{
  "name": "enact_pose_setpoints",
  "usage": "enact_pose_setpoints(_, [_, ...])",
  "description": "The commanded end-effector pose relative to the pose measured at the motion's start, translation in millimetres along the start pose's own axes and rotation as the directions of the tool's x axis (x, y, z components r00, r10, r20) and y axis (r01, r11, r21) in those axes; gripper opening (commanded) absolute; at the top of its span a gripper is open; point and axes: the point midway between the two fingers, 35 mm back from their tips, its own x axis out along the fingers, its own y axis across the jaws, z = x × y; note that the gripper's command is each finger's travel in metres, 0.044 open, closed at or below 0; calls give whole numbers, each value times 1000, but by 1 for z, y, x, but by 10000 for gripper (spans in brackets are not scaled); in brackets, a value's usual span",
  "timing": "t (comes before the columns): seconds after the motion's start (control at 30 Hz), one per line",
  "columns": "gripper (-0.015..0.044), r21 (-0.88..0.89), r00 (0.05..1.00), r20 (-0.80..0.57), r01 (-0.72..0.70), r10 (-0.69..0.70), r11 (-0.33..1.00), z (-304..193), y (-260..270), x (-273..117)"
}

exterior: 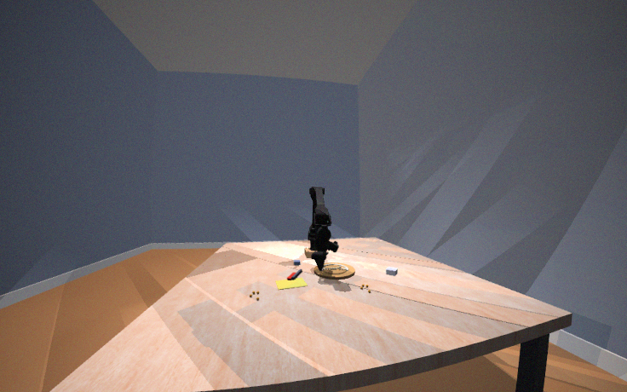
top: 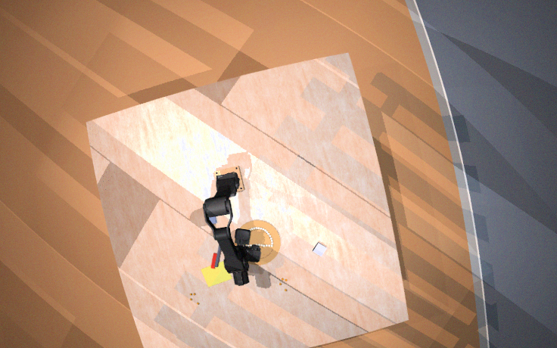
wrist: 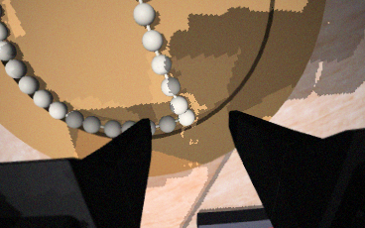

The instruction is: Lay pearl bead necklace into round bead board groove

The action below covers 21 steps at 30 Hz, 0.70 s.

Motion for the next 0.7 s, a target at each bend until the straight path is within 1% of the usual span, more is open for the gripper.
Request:
enact_pose_setpoints(0.0, [315, 0, 1000, 0, -1, 1, 1000, 0, 0, 0])
enact_pose_setpoints(0.17, [440, -1, 1000, -1, -3, 3, 1000, 0, 1, -2])
enact_pose_setpoints(0.67, [440, -5, 1000, -1, -4, 4, 1000, 0, 1, -5])
